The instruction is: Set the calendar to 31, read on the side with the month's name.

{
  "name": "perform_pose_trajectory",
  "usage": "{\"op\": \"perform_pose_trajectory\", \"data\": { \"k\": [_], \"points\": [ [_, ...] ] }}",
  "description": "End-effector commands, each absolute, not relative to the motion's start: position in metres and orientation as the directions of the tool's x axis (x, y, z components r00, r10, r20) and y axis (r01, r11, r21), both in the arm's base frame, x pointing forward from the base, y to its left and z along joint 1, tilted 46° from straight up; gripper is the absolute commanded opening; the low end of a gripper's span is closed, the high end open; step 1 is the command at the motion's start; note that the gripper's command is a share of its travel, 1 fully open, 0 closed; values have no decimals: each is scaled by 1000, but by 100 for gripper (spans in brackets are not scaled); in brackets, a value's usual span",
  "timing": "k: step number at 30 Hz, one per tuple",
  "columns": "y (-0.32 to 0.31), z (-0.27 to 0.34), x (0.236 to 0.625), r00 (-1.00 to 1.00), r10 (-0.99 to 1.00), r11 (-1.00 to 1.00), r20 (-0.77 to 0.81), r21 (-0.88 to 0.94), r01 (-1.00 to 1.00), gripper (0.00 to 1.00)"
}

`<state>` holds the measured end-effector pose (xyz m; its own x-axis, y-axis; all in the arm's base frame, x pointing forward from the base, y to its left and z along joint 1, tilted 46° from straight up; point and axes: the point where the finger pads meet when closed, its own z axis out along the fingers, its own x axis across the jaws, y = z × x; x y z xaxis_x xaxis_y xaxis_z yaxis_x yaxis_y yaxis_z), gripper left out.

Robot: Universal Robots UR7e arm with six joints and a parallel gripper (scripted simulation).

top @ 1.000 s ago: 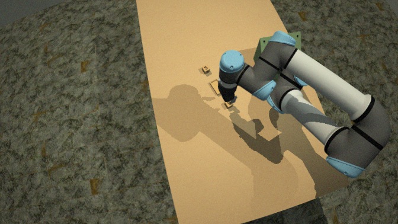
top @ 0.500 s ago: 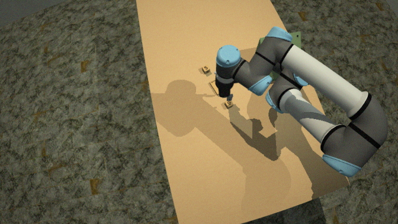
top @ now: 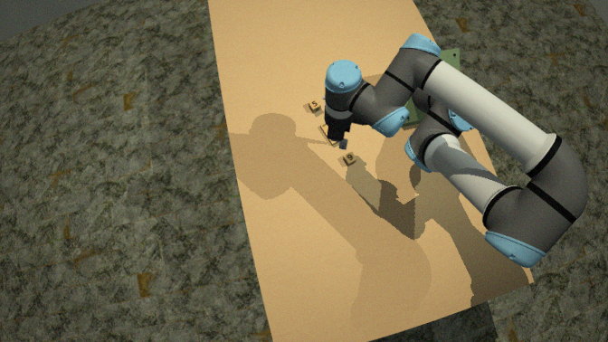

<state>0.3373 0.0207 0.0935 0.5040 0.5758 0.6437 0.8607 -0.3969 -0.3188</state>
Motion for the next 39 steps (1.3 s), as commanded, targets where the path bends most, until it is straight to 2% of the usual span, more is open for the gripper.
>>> {"op": "perform_pose_trajectory", "data": {
  "k": [1,15,18,32,35,39],
  "points": [
    [13,90,342,614,520,-474,594,-397,786,100],
    [-2,76,350,849,323,-626,419,-578,524,100],
    [-2,76,350,852,320,-628,415,-581,519,100],
    [-19,59,359,982,69,-701,175,-692,172,100],
    [-20,58,360,984,61,-702,168,-694,162,100],
    [-26,51,363,997,-36,-704,71,-710,25,100]
  ]
}}
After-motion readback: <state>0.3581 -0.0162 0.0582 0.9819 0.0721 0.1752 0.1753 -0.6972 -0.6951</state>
